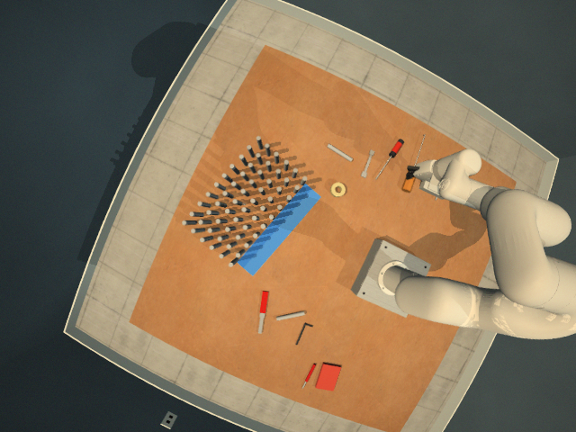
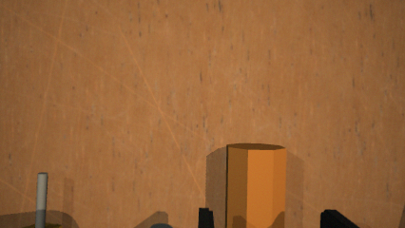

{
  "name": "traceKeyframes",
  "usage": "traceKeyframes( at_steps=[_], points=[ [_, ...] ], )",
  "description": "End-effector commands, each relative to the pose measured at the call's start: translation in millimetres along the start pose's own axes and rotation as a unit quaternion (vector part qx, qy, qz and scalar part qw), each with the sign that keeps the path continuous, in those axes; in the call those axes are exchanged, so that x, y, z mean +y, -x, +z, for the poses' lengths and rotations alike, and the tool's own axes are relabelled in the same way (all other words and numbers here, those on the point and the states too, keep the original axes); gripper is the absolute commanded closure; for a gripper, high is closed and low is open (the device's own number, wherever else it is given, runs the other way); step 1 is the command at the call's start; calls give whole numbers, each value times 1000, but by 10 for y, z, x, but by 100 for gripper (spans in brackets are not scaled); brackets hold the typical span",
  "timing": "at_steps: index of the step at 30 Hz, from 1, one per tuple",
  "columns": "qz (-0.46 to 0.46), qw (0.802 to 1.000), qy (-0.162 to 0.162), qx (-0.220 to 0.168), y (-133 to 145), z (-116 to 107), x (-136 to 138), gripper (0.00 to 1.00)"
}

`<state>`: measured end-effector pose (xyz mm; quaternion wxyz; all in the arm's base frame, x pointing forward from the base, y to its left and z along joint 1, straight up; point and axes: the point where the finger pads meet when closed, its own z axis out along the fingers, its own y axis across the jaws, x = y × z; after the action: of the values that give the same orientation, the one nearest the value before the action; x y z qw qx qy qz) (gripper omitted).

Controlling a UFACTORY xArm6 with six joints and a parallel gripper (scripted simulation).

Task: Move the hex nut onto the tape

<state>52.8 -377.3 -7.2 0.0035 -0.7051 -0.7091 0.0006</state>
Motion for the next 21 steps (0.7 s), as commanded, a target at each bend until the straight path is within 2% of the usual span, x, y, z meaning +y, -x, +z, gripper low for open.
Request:
traceKeyframes(
  at_steps=[1, 21],
  points=[
    [0, 1000, 0, -2, 18, 25, 3, 35],
    [0, 1000, 0, -2, 20, 341, 3, 35]
  ],
)
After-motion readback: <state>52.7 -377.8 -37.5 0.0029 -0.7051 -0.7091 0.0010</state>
